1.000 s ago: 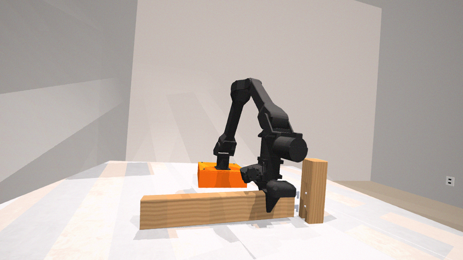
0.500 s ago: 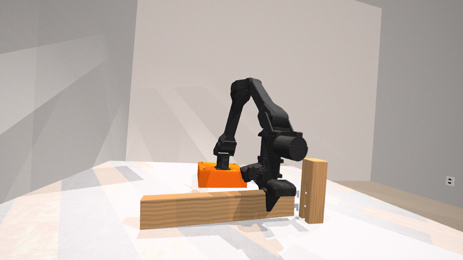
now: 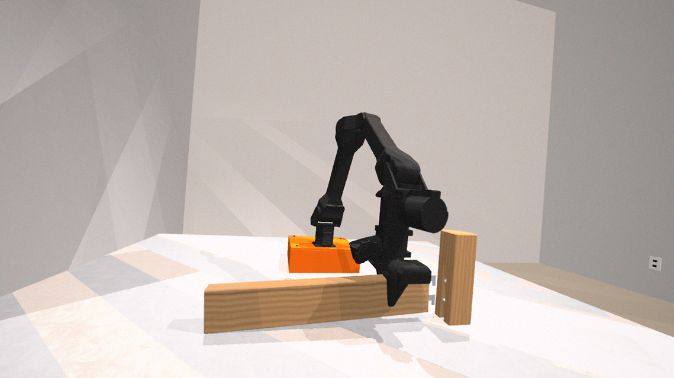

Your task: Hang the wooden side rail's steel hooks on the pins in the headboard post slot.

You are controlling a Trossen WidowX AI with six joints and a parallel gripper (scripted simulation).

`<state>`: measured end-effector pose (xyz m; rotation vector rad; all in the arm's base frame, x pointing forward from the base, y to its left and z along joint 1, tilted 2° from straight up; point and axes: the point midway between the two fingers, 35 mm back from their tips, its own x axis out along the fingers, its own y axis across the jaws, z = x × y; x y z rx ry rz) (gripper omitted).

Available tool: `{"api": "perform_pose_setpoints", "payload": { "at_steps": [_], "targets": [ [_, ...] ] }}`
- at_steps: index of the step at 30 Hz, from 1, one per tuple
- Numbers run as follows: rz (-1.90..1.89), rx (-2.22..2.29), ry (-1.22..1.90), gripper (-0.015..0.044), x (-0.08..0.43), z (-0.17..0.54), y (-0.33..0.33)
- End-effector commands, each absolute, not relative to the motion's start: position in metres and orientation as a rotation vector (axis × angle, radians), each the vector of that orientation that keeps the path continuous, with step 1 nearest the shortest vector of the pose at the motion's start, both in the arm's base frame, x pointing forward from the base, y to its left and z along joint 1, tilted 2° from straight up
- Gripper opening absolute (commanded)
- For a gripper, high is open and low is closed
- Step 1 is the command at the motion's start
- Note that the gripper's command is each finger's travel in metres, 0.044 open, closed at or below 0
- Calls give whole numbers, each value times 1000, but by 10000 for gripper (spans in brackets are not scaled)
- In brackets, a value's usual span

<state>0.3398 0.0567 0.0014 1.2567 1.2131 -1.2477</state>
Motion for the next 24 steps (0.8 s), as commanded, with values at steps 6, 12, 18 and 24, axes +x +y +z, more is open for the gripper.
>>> {"api": "perform_pose_setpoints", "payload": {
  "at_steps": [6, 12, 18, 24],
  "targets": [
    [-1246, 1268, 1199, 0, 342, 8, 56],
    [-1246, 1268, 1199, 0, 342, 9, 56],
    [-1246, 1268, 1199, 0, 342, 10, 56],
    [-1246, 1268, 1199, 0, 342, 11, 56]
  ]
}}
